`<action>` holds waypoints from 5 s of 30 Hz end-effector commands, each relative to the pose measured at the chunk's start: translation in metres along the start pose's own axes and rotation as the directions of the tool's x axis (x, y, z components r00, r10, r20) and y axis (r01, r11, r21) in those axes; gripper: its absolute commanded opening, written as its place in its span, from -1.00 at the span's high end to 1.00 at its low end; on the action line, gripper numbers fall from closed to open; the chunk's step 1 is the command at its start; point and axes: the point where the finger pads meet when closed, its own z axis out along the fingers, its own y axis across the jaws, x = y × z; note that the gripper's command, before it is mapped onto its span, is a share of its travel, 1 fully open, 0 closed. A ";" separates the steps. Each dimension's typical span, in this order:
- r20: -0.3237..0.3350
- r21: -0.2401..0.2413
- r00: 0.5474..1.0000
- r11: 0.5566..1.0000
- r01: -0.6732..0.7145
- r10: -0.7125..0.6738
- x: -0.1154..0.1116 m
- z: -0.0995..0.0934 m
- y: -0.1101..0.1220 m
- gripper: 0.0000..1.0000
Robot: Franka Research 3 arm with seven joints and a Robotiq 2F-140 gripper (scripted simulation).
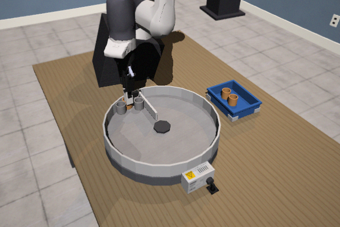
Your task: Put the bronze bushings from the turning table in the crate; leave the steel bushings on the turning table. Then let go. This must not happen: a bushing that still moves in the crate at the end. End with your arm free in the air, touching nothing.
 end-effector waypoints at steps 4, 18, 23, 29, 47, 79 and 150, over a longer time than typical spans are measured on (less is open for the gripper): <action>0.000 0.001 1.000 1.000 0.004 -0.004 0.000 0.000 0.000 1.00; 0.000 0.001 1.000 1.000 0.004 -0.004 0.000 0.000 0.000 1.00; 0.000 0.001 1.000 1.000 0.004 -0.004 0.000 0.000 0.000 1.00; 0.000 0.001 1.000 1.000 0.004 -0.004 0.000 -0.001 0.000 1.00; 0.000 0.001 1.000 1.000 0.004 -0.004 0.000 -0.061 -0.001 1.00; 0.000 0.001 1.000 1.000 0.004 -0.004 0.000 -0.072 -0.001 1.00; 0.000 0.001 1.000 1.000 0.004 -0.004 -0.363 -0.072 -0.168 1.00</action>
